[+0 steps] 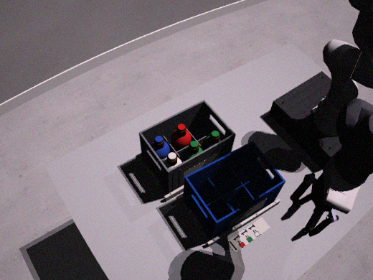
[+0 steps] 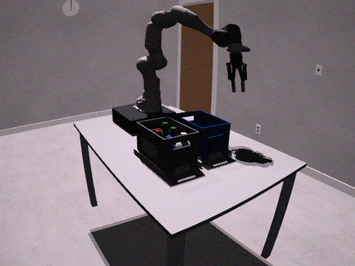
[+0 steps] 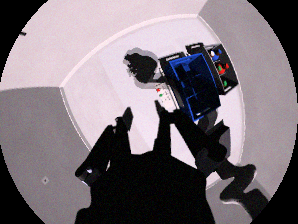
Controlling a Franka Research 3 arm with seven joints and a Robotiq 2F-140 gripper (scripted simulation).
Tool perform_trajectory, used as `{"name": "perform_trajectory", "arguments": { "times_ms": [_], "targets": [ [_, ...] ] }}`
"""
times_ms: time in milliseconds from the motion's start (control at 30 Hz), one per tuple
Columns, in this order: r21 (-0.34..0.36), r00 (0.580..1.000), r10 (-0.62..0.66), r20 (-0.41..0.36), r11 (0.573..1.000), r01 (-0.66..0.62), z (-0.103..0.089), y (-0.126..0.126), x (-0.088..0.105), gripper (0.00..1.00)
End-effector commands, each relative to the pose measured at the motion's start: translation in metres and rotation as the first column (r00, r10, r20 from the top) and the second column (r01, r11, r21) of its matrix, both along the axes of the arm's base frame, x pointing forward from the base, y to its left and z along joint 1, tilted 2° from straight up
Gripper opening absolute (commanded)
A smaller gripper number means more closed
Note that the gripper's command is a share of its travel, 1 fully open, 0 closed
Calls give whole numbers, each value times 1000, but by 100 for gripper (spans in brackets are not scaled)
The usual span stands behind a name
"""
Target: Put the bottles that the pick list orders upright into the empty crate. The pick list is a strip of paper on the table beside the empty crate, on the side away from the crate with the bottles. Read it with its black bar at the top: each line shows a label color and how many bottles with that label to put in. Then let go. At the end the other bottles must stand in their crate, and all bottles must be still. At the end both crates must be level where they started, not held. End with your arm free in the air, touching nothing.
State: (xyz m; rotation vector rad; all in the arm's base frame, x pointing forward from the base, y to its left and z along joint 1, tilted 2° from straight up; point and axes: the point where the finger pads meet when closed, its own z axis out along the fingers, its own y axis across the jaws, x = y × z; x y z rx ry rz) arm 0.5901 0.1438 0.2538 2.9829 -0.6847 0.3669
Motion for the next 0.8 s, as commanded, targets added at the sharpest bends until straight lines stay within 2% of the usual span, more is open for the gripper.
{"name": "perform_trajectory", "arguments": {
  "times_ms": [0, 267, 500, 767],
  "targets": [
    [-12, 988, 148, -48, 989, -149, 0, 8, -12, 38],
    [-10, 961, 264, -81, 964, -266, 6, 30, -32, 38],
    [-7, 936, 338, -101, 940, -340, 9, 38, -40, 38],
    [2, 873, 469, -135, 881, -473, 16, 59, -62, 38]
  ]
}}
